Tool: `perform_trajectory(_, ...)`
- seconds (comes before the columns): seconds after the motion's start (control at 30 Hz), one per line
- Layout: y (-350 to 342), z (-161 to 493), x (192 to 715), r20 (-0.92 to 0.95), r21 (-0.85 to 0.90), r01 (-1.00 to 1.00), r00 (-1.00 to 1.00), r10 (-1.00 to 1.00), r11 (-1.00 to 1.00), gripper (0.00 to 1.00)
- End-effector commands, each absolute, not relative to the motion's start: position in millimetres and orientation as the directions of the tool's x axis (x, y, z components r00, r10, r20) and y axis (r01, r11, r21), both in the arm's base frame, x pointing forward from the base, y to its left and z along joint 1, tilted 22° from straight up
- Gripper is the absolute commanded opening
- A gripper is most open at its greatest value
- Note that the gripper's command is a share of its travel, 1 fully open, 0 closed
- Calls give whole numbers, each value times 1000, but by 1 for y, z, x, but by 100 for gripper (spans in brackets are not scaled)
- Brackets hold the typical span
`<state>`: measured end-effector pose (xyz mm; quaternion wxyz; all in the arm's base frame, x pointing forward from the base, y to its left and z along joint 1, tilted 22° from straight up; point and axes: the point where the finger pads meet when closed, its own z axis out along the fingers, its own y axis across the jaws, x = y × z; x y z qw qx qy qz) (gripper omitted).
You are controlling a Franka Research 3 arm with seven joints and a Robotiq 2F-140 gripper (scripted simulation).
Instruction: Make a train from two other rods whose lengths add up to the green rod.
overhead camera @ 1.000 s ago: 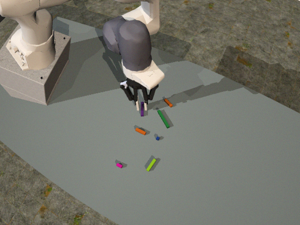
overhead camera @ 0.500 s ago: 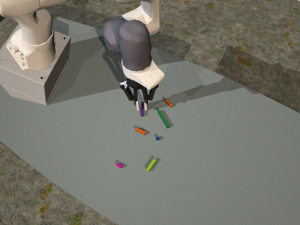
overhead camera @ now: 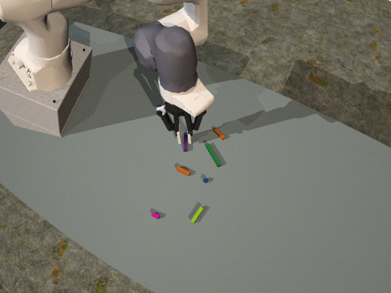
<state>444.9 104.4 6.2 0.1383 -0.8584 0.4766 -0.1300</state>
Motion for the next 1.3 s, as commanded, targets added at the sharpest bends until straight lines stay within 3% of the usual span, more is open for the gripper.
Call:
perform_trajectory(0.0,104,5,446,93,-363,-782,511,-854,-507,15)
perform_trajectory(1.27,106,-8,451,93,-363,-782,511,-854,-507,15)
